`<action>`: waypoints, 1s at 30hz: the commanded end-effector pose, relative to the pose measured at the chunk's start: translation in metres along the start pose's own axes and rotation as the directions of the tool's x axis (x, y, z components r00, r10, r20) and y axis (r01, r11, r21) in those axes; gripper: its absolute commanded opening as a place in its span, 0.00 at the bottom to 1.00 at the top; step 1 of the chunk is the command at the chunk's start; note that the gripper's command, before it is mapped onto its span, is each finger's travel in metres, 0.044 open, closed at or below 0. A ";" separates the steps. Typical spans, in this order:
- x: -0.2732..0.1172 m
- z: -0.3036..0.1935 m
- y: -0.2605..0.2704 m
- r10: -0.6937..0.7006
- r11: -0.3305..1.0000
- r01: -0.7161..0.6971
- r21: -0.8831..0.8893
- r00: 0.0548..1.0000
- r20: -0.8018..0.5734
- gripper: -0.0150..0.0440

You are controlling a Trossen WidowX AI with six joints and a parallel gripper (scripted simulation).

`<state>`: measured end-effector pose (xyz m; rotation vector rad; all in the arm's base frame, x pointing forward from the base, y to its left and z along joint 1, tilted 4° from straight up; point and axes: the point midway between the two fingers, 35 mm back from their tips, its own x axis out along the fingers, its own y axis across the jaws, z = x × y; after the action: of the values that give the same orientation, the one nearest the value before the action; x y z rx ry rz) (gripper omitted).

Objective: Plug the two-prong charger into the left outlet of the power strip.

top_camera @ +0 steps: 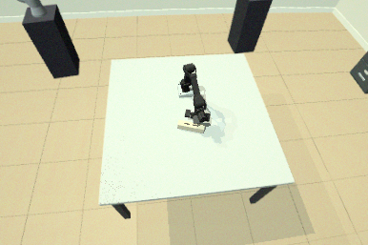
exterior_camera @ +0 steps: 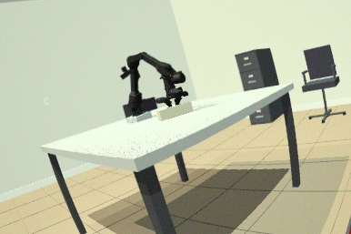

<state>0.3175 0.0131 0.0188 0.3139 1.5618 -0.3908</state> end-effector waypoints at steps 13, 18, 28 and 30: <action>0.001 0.003 0.000 -0.001 1.000 0.001 -0.004 1.000 -0.003 0.25; 0.001 0.004 0.000 -0.001 1.000 0.001 -0.004 1.000 -0.003 0.25; 0.000 0.004 0.000 -0.001 1.000 0.001 -0.004 1.000 -0.003 0.25; 0.000 0.004 0.000 -0.001 1.000 0.001 -0.004 1.000 -0.003 0.25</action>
<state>0.3214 0.0113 0.0187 0.3140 1.5625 -0.3909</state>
